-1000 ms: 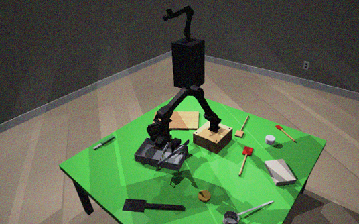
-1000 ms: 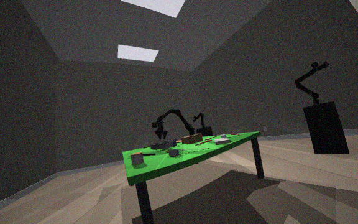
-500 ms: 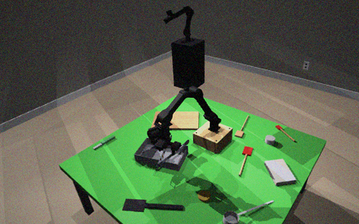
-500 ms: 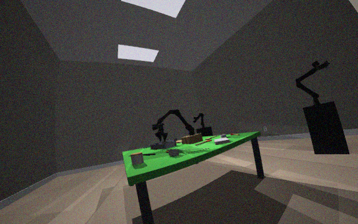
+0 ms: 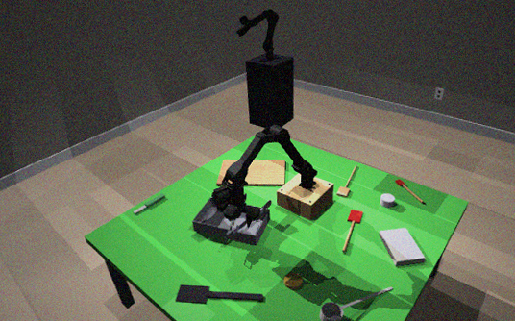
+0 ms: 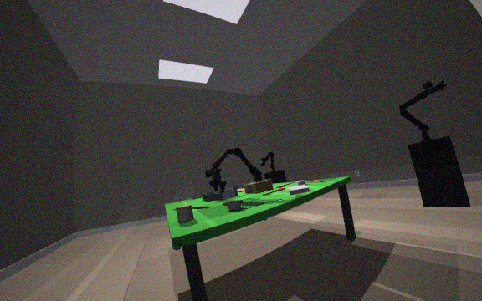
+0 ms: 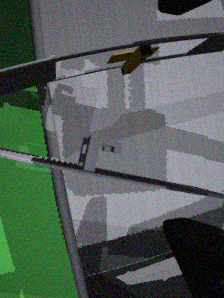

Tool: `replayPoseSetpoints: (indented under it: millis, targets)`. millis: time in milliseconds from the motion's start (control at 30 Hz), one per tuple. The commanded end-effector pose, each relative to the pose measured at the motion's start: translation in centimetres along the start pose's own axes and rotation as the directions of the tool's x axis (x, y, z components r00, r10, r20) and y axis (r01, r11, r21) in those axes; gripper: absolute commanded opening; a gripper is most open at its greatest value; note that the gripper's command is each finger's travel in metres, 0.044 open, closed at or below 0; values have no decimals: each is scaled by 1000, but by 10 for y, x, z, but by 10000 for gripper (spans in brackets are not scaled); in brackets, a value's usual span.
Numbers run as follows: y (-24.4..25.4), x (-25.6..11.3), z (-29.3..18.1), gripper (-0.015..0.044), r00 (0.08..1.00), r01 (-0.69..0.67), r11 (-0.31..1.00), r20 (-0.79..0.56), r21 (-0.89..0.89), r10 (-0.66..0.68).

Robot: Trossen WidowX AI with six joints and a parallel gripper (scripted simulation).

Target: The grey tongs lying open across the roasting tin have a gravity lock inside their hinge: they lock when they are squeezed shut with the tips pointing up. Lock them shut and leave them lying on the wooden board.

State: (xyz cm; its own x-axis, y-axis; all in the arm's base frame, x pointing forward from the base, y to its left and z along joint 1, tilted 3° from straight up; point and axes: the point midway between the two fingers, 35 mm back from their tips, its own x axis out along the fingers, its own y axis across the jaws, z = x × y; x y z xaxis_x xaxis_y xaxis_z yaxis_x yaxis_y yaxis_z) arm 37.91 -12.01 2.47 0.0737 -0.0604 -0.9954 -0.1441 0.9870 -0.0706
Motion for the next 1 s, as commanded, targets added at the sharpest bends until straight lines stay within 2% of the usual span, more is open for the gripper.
replayPoseSetpoints:
  millis: [0, 633, 733, 967]
  targets:
    - [2, 13, -5, 440, 1000, -6, 1000, -18, -4, 6]
    - [3, 27, -7, 440, 1000, -6, 1000, -19, -4, 6]
    - [2, 23, -5, 361, 1000, -4, 1000, -8, 0, 4]
    - [2, 23, -5, 315, 1000, -4, 1000, -8, 0, 4]
